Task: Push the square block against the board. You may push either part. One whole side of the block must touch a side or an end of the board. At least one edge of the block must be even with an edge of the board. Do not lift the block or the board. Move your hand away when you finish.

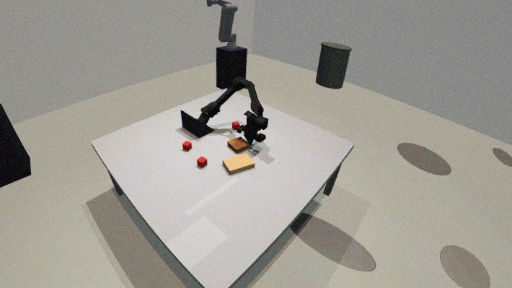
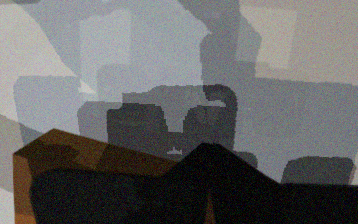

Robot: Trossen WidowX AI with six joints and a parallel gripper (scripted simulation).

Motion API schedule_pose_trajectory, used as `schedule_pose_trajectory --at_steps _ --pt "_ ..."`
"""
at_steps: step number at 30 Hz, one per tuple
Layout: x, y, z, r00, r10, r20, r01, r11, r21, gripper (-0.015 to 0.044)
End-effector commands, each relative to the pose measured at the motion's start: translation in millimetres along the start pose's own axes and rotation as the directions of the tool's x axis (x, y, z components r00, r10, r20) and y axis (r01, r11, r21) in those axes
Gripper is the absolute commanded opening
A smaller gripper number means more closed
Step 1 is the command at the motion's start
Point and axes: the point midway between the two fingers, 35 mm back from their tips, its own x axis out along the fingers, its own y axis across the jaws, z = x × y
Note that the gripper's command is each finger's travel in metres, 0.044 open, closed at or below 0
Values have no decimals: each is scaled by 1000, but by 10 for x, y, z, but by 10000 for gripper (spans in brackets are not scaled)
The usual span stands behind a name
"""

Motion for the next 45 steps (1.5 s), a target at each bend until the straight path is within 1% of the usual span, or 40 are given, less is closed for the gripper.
schedule_pose_trajectory --at_steps 1,12,45 --pt "45 34 -108 1000 16 -6 -16 1000 12 0" --pt "45 42 -196 1000 16 -7 -16 1000 13 0" --pt "43 -4 327 1000 15 1 -15 1000 12 0"
